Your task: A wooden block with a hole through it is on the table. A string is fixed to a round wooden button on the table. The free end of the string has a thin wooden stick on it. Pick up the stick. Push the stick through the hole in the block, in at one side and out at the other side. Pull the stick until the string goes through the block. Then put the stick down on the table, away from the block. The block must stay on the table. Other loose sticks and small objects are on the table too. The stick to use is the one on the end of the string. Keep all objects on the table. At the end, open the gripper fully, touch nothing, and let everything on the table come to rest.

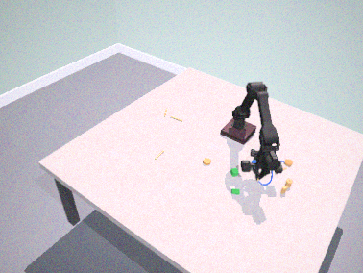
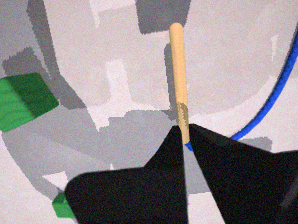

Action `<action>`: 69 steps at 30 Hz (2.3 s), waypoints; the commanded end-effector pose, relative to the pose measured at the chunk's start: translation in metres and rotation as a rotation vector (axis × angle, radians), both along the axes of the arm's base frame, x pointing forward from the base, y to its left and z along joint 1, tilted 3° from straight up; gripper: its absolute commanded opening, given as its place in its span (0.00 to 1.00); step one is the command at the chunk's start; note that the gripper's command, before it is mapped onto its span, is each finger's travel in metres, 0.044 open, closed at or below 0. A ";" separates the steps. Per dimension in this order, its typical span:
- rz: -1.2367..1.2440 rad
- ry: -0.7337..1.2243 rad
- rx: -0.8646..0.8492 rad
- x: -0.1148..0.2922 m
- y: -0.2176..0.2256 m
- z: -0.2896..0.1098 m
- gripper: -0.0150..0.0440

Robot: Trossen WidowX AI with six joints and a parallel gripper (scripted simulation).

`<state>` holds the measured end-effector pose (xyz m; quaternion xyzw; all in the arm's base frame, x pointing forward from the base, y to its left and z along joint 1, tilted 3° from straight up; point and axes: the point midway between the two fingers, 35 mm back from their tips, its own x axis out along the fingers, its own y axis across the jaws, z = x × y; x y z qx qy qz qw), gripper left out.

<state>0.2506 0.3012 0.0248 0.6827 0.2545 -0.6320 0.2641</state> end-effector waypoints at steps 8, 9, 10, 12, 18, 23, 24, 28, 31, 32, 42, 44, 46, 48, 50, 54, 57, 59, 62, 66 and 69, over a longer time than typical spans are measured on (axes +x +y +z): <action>-0.003 -0.006 0.002 -0.010 -0.011 0.000 0.25; -0.003 -0.006 0.003 -0.011 -0.011 0.000 0.25; -0.003 -0.007 0.003 -0.012 -0.012 0.000 0.25; -0.003 -0.007 0.003 -0.013 -0.013 0.000 0.25; -0.003 -0.008 0.004 -0.013 -0.013 0.000 0.25; -0.003 -0.007 0.004 -0.017 -0.017 0.000 0.25; -0.003 -0.007 0.003 -0.018 -0.018 0.000 0.25; -0.003 -0.006 0.002 -0.022 -0.022 0.000 0.25; -0.003 -0.006 0.002 -0.025 -0.025 -0.001 0.25; -0.003 -0.005 0.002 -0.026 -0.026 -0.001 0.25; -0.003 -0.004 0.001 -0.036 -0.034 -0.002 0.25; -0.003 -0.003 0.000 -0.038 -0.036 -0.002 0.25; -0.003 -0.003 0.000 -0.040 -0.038 -0.002 0.25; -0.003 -0.003 -0.001 -0.042 -0.040 -0.003 0.25; -0.003 -0.002 -0.001 -0.044 -0.042 -0.003 0.25; -0.003 -0.002 -0.001 -0.047 -0.045 -0.003 0.25; -0.003 -0.002 -0.001 -0.050 -0.048 -0.003 0.25; -0.003 -0.002 -0.001 -0.052 -0.050 -0.004 0.25; -0.003 -0.002 -0.002 -0.054 -0.052 -0.004 0.25; 0.000 0.004 -0.004 -0.053 -0.050 -0.005 0.39; 0.000 0.004 -0.004 -0.053 -0.050 -0.005 0.46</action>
